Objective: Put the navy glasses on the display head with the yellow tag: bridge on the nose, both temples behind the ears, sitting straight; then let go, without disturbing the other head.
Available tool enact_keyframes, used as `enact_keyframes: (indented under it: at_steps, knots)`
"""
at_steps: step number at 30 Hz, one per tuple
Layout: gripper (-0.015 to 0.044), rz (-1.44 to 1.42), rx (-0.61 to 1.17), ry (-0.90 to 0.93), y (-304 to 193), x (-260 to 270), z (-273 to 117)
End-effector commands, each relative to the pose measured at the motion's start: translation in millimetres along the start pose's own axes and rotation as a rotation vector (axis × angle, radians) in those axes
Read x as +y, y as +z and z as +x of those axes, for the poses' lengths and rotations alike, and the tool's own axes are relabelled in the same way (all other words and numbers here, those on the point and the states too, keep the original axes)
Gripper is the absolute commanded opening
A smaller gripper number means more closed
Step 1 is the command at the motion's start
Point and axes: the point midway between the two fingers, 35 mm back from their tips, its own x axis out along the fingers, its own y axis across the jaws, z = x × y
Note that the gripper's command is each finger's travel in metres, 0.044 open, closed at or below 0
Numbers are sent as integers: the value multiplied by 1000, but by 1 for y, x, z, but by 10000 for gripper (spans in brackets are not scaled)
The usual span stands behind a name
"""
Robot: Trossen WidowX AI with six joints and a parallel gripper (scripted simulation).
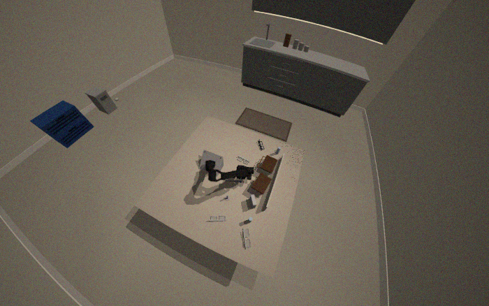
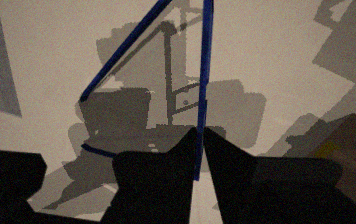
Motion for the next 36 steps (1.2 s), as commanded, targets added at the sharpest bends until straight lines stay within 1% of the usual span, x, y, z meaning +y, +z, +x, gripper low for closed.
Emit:
enact_keyframes:
  at_steps: [1, 10, 28, 33, 36]
  knots:
    - [7, 0, 0, 0, 0, 0, 0]
    - [0, -1, -1, 0, 0, -1, -6]
    - [0, -4, -1, -2, 0, -6, -99]
    - [0, 8, -2, -2, -2, -6, -102]
    - [0, 63, -8, -3, -13, -5, -102]
